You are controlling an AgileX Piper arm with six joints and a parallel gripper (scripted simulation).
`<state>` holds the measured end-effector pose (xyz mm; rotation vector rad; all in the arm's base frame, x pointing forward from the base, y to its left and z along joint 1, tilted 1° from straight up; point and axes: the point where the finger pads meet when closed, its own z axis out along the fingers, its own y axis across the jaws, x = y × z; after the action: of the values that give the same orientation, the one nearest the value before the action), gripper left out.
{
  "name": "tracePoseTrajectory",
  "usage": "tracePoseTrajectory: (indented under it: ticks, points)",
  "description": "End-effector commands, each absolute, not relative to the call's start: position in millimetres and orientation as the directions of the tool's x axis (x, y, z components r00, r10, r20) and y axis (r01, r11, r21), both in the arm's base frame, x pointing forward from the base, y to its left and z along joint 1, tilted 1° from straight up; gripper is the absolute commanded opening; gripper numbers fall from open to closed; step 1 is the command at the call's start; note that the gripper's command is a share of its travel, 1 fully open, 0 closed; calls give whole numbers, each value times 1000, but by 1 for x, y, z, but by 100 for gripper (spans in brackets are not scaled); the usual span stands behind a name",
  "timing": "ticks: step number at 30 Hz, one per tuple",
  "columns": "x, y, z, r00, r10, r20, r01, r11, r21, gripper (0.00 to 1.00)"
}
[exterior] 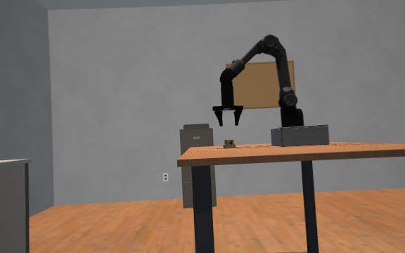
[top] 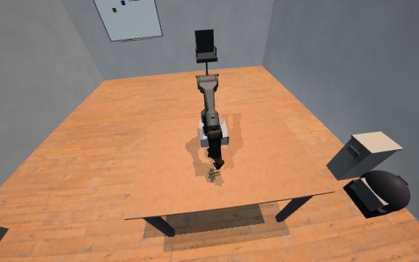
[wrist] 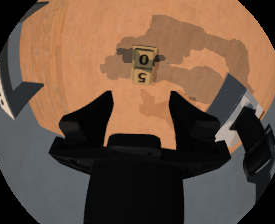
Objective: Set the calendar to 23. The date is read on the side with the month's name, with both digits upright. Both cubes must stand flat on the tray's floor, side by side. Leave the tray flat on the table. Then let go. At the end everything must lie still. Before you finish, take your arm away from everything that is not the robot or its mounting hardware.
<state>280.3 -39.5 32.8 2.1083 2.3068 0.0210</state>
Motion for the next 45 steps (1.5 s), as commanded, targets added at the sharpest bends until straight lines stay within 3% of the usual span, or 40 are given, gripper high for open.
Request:
tracePoseTrajectory:
  ticks: [1, 8, 9, 45]
  points:
    - [280, -39, 32, -59, 998, -9, 998, 59, 20, 100]
    - [280, -40, 29, 21, 1000, -6, 1000, -20, 21, 100]
    - [280, -40, 29, 20, 1000, -6, 1000, -19, 21, 61]
    - [280, -40, 29, 19, 1000, -6, 1000, -19, 21, 61]
